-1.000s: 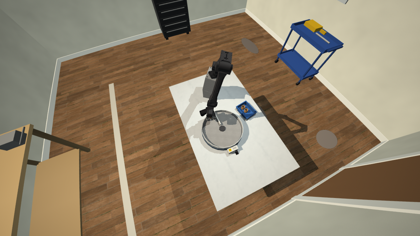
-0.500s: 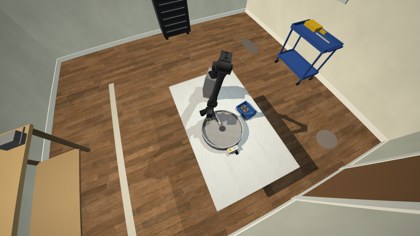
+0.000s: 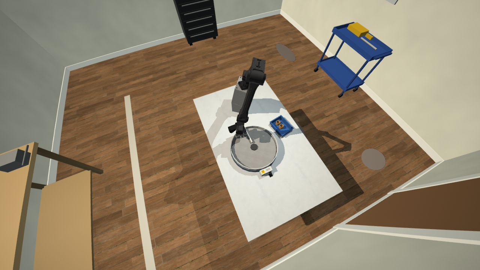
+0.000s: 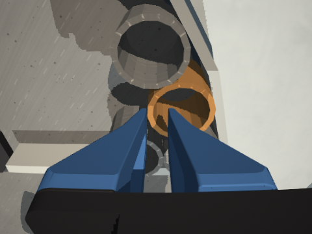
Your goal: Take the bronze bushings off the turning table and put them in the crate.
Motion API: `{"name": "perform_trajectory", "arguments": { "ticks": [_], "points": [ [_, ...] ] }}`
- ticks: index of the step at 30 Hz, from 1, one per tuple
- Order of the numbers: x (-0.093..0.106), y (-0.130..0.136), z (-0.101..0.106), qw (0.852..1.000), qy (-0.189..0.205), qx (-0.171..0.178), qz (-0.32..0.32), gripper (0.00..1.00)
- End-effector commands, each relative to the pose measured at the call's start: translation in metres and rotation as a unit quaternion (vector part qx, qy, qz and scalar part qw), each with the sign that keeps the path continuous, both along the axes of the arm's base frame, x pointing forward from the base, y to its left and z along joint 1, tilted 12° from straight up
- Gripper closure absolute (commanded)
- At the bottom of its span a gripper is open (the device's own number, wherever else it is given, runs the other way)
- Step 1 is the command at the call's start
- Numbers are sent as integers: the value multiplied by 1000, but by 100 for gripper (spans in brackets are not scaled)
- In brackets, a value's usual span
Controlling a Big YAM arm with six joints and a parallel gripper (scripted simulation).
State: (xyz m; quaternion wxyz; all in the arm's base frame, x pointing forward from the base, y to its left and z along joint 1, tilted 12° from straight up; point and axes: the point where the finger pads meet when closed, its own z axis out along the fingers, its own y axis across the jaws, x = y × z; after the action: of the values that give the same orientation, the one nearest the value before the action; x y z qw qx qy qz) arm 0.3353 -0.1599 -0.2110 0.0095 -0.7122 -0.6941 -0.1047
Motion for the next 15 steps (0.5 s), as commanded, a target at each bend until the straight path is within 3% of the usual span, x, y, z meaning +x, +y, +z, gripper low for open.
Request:
{"name": "perform_trajectory", "arguments": {
  "ticks": [1,15],
  "points": [
    [7,-8,1,1000,-5,-2,-3,88],
    [4,-7,0,1000,-1,0,-3,88]
  ]
}}
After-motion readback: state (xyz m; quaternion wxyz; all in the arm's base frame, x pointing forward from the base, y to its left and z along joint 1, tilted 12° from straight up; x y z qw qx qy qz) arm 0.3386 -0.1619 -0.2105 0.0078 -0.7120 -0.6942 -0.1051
